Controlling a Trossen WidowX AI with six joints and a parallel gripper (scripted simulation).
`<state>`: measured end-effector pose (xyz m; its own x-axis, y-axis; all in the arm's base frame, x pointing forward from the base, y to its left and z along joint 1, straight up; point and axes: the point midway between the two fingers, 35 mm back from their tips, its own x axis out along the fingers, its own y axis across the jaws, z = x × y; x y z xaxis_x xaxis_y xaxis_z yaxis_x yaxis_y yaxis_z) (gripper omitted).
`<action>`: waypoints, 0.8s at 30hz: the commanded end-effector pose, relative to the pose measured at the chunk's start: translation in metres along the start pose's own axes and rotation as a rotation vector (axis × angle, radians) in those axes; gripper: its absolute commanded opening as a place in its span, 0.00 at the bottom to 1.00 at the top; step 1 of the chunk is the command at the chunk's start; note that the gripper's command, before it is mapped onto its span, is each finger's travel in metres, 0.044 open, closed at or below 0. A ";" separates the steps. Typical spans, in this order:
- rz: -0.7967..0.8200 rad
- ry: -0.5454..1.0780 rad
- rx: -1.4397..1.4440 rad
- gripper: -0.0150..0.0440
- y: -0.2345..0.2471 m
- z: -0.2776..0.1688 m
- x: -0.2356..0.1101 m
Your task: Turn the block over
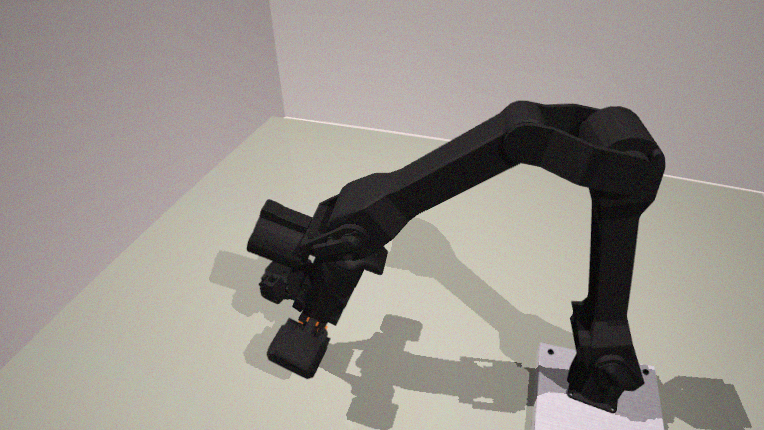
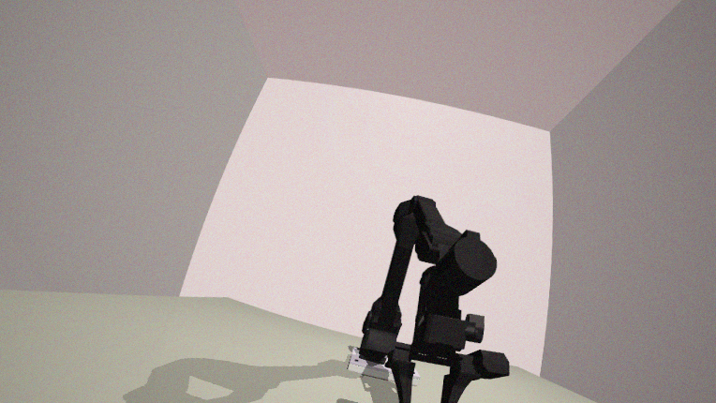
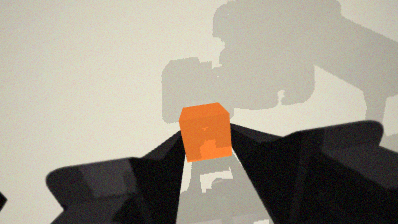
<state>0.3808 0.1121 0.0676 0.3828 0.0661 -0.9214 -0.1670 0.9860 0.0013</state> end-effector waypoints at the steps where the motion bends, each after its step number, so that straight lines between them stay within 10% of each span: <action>1: -0.003 -0.074 0.004 0.25 0.000 0.000 -0.004; 24: -0.002 -0.320 0.001 0.25 0.001 0.000 0.016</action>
<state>0.3839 0.1135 0.0589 0.6088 0.1063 -0.7862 -0.1628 0.9866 0.0074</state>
